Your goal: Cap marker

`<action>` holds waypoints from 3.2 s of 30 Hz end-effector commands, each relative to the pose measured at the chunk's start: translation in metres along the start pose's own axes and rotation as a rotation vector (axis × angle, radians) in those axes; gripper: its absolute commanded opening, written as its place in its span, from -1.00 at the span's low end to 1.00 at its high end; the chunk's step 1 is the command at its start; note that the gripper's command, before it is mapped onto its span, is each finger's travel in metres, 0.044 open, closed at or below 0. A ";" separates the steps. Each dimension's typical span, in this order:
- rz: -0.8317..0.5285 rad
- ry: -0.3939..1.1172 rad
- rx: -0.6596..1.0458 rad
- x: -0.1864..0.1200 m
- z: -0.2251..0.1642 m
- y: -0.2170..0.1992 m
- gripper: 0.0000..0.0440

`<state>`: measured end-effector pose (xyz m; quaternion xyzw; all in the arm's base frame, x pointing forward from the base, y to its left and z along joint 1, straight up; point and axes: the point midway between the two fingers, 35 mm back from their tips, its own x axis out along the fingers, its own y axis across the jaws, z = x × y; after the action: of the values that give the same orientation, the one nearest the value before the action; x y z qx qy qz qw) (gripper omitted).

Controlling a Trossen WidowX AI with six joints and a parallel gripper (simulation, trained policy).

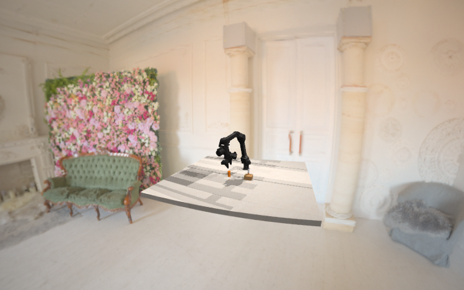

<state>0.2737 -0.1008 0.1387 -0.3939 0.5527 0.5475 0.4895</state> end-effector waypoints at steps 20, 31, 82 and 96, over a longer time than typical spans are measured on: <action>0.054 -0.045 -0.115 0.065 -0.010 -0.005 0.19; 0.036 -0.001 -0.189 0.073 -0.013 -0.005 -0.35; -0.127 0.112 -0.523 -0.021 0.138 0.008 -1.00; -0.126 0.124 -0.603 -0.023 0.184 0.024 -1.00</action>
<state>0.2765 0.0732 0.1789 -0.5863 0.3731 0.6283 0.3497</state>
